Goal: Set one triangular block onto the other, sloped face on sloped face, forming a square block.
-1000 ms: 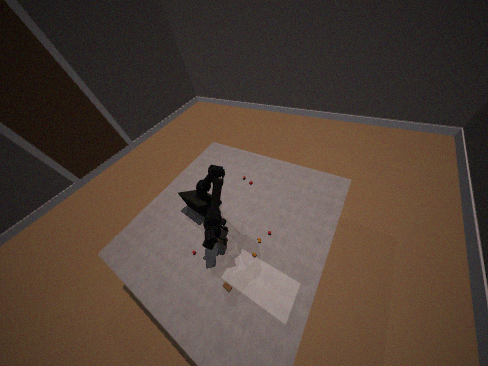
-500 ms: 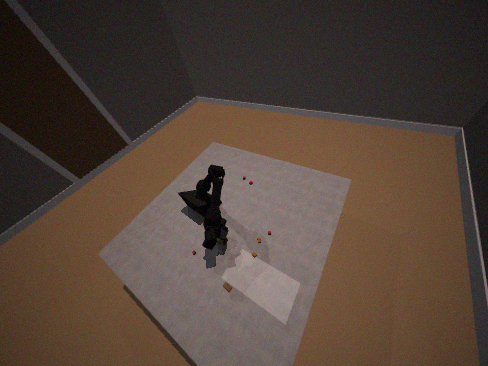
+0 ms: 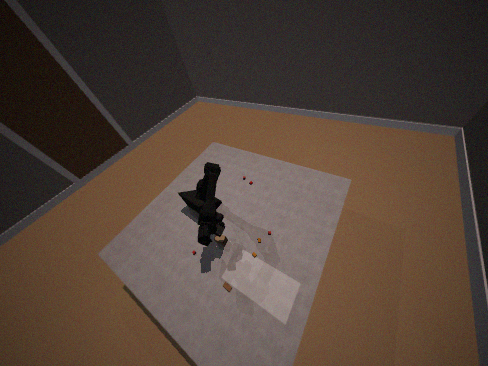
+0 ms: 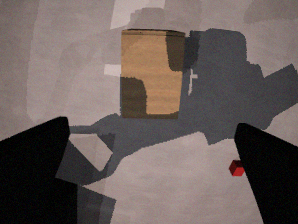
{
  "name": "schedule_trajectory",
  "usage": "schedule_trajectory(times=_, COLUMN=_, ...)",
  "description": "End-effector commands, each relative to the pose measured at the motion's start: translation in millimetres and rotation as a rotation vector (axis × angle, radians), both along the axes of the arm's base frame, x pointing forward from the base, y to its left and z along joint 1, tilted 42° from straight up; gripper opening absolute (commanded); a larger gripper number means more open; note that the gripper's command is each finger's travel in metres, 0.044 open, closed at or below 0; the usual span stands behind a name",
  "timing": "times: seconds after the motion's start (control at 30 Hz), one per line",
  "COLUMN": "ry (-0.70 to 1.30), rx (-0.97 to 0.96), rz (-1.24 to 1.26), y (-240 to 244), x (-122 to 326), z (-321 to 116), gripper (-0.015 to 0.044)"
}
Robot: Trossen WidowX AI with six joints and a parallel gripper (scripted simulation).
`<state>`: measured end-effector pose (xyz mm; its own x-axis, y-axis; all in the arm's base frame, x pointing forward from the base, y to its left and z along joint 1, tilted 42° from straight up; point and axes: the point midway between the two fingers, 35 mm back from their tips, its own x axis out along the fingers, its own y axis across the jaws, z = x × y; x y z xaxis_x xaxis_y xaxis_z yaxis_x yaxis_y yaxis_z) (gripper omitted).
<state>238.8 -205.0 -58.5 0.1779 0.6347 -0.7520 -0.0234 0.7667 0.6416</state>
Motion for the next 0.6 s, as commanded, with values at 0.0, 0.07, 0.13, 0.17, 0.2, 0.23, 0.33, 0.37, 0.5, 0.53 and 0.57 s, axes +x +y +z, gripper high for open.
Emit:
schedule_trajectory(times=0.0, ry=-0.013, rx=-0.024, rz=0.001, y=-25.4, x=-8.4, z=34.9, gripper=0.044)
schedule_trajectory(times=0.07, ry=-0.013, rx=-0.024, rz=0.001, y=-25.4, x=-8.4, z=34.9, gripper=0.044)
schedule_trajectory(times=0.13, ry=-0.025, rx=-0.036, rz=-0.02, y=-27.0, x=-5.8, z=29.9, gripper=0.044)
schedule_trajectory(times=0.17, ry=-0.025, rx=-0.036, rz=-0.02, y=-27.0, x=-5.8, z=29.9, gripper=0.044)
schedule_trajectory(times=0.2, ry=-0.025, rx=-0.036, rz=-0.02, y=-27.0, x=-5.8, z=29.9, gripper=0.044)
schedule_trajectory(times=0.23, ry=-0.025, rx=-0.036, rz=-0.02, y=-27.0, x=-5.8, z=29.9, gripper=0.044)
schedule_trajectory(times=0.33, ry=-0.025, rx=-0.036, rz=-0.02, y=-27.0, x=-5.8, z=29.9, gripper=0.044)
schedule_trajectory(times=0.37, ry=-0.025, rx=-0.036, rz=-0.02, y=-27.0, x=-5.8, z=29.9, gripper=0.044)
schedule_trajectory(times=0.5, ry=-0.025, rx=-0.036, rz=-0.02, y=-27.0, x=-5.8, z=29.9, gripper=0.044)
schedule_trajectory(times=0.53, ry=-0.025, rx=-0.036, rz=-0.02, y=-27.0, x=-5.8, z=29.9, gripper=0.044)
schedule_trajectory(times=0.57, ry=-0.025, rx=-0.036, rz=-0.02, y=-27.0, x=-5.8, z=29.9, gripper=0.044)
